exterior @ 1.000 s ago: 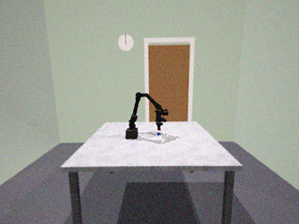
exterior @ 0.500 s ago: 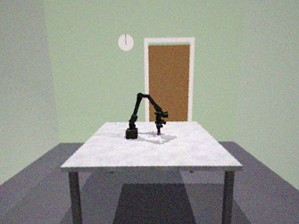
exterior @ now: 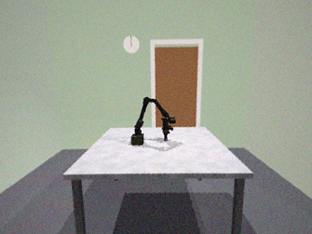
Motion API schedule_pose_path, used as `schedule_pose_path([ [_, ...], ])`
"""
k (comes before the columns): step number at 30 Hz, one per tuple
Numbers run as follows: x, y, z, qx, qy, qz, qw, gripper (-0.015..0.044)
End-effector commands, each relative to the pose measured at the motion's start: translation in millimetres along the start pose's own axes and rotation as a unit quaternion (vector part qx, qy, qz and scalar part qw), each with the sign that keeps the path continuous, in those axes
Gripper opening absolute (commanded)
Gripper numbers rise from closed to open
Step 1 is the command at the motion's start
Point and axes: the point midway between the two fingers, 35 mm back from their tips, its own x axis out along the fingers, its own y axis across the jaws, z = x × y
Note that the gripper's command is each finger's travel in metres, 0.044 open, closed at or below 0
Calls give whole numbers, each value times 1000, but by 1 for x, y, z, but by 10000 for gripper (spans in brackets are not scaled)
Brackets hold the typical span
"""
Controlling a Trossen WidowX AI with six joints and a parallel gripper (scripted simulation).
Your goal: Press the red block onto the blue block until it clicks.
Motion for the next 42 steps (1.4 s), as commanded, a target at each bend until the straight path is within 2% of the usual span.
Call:
schedule_pose_path([
  [1,2,0,0,2,1,2,1000,0],
  [19,3,0,0,0,1,0,1000,0],
  [27,3,0,0,0,1,0,1000,210],
  [34,3,0,0,0,1,0,1000,220],
  [36,-7,0,2,0,1,0,1000,220],
  [42,-96,-1,1,2,1,1,1000,220],
])
